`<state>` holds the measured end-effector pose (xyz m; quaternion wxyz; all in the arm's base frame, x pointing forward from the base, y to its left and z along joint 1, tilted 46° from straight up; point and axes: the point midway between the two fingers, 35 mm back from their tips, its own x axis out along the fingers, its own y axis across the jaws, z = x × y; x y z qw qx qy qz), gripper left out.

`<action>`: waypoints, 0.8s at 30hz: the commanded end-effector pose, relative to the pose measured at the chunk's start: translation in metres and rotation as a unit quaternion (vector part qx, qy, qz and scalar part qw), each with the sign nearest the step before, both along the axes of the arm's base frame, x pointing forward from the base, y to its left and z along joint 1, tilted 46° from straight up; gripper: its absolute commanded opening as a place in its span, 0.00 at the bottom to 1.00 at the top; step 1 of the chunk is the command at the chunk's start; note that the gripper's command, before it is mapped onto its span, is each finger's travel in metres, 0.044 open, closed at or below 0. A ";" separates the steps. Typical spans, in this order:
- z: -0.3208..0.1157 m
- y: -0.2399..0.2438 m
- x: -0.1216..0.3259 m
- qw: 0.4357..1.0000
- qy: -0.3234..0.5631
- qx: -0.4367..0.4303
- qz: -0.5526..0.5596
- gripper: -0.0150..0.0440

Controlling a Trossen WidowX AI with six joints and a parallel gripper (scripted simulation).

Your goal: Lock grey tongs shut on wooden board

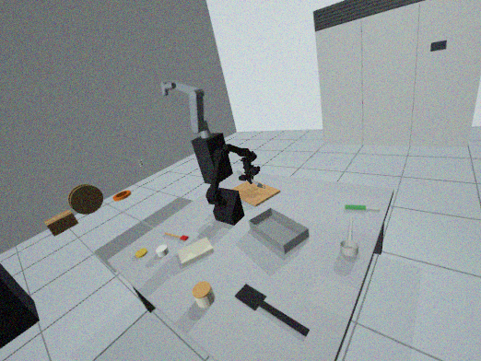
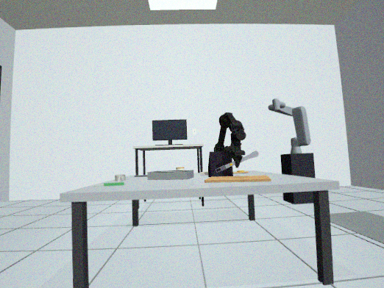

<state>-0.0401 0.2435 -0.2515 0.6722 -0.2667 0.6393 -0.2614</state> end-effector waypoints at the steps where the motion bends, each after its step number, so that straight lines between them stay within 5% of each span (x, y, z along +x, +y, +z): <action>1: -0.004 -0.005 0.000 1.000 0.000 0.000 -0.003 0.00; 20: -0.019 -0.024 0.001 1.000 0.000 0.000 -0.003 0.00; 24: -0.018 -0.024 0.002 1.000 0.000 -0.001 0.000 0.18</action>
